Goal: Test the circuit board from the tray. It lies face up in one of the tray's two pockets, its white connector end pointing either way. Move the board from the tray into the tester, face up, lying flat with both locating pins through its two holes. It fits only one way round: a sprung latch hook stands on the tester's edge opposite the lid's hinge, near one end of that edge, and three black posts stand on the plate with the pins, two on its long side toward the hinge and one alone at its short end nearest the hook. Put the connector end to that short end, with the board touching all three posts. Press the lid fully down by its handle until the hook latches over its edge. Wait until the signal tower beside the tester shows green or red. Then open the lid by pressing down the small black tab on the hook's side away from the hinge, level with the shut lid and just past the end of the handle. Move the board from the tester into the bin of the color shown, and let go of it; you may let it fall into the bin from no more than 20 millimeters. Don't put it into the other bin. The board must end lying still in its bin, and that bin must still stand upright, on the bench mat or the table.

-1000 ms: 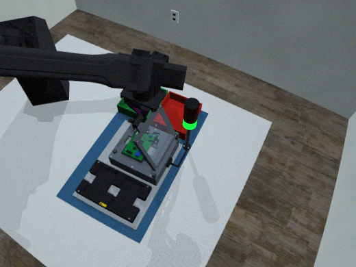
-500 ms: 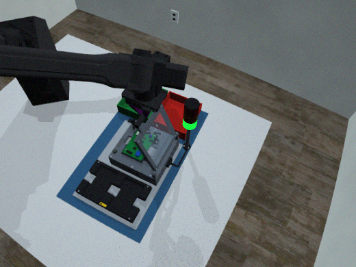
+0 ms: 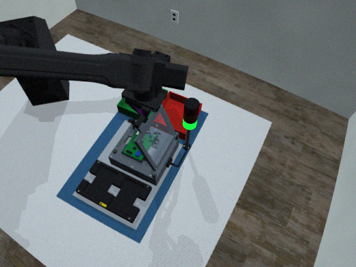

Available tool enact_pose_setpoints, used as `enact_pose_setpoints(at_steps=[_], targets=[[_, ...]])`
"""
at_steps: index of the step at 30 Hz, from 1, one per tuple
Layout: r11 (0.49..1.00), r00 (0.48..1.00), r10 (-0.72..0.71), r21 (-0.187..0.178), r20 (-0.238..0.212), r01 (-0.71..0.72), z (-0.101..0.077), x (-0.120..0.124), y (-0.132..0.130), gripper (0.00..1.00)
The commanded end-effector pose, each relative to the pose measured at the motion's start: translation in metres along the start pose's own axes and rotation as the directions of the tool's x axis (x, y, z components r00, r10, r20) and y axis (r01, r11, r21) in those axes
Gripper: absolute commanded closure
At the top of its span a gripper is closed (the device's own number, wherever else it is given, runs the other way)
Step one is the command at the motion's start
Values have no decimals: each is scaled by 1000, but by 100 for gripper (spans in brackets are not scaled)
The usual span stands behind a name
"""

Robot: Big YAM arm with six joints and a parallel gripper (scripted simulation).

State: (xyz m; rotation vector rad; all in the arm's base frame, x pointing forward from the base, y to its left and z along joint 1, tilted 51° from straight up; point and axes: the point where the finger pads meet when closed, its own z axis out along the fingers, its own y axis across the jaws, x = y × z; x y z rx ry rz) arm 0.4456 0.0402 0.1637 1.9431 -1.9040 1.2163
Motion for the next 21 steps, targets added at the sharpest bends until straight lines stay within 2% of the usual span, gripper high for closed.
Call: enact_pose_setpoints(at_steps=[1, 21], targets=[[994, 998, 65, 89, 7, -66, -9, 9, -61, 100], [994, 998, 65, 89, 7, -66, -10, 9, -66, 100]])
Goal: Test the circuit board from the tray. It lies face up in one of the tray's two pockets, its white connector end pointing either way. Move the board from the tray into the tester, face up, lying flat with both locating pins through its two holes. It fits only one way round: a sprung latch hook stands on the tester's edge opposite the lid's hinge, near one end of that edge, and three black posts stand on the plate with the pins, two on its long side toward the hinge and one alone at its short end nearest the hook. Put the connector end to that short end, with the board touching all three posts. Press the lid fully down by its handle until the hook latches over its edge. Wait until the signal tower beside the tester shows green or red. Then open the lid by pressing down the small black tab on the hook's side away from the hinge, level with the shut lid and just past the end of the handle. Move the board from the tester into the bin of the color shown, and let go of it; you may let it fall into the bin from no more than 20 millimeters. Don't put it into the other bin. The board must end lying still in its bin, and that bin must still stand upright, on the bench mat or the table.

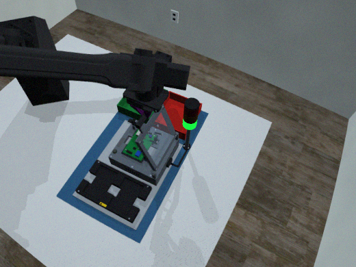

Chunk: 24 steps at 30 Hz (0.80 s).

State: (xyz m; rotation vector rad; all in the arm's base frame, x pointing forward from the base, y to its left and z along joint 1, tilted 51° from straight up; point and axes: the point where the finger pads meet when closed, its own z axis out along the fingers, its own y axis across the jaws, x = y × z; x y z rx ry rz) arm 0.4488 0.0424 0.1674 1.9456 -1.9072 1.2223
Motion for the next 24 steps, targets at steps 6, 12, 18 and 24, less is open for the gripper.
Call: enact_pose_setpoints(at_steps=[6, 12, 18, 24], targets=[[995, 998, 63, 84, 5, -63, -9, 9, -69, 100], [994, 998, 63, 84, 5, -63, -10, 10, -81, 100], [994, 998, 63, 84, 6, -63, -10, 10, -90, 100], [994, 998, 63, 84, 11, -63, -10, 10, -97, 100]])
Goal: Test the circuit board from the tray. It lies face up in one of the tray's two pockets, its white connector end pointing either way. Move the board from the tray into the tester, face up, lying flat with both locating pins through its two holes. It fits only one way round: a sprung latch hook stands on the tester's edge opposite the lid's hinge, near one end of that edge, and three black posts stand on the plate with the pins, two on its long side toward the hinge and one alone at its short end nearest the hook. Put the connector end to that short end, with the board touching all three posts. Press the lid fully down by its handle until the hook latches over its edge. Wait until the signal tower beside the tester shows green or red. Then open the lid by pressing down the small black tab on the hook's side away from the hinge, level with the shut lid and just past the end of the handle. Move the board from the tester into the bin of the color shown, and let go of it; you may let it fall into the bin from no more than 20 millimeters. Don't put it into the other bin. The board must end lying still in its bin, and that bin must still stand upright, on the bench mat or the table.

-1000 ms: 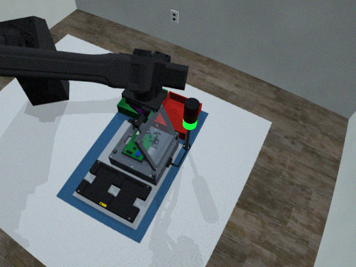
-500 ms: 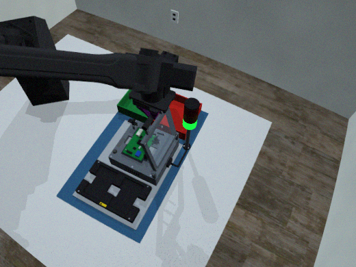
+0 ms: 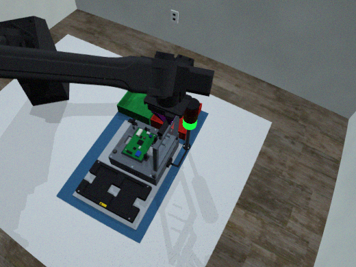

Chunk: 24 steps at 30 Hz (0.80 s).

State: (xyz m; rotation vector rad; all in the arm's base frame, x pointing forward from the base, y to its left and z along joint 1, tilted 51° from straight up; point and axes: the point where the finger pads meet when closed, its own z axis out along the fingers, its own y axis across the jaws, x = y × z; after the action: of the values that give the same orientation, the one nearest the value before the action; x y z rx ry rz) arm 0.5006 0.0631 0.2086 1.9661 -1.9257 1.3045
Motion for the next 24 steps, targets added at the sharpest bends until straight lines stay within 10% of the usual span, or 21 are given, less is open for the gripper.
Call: enact_pose_setpoints(at_steps=[1, 24], targets=[[999, 999, 36, 17, 0, -36, 9, 6, -30, 100], [999, 999, 37, 17, 0, -37, 11, 7, -43, 100]])
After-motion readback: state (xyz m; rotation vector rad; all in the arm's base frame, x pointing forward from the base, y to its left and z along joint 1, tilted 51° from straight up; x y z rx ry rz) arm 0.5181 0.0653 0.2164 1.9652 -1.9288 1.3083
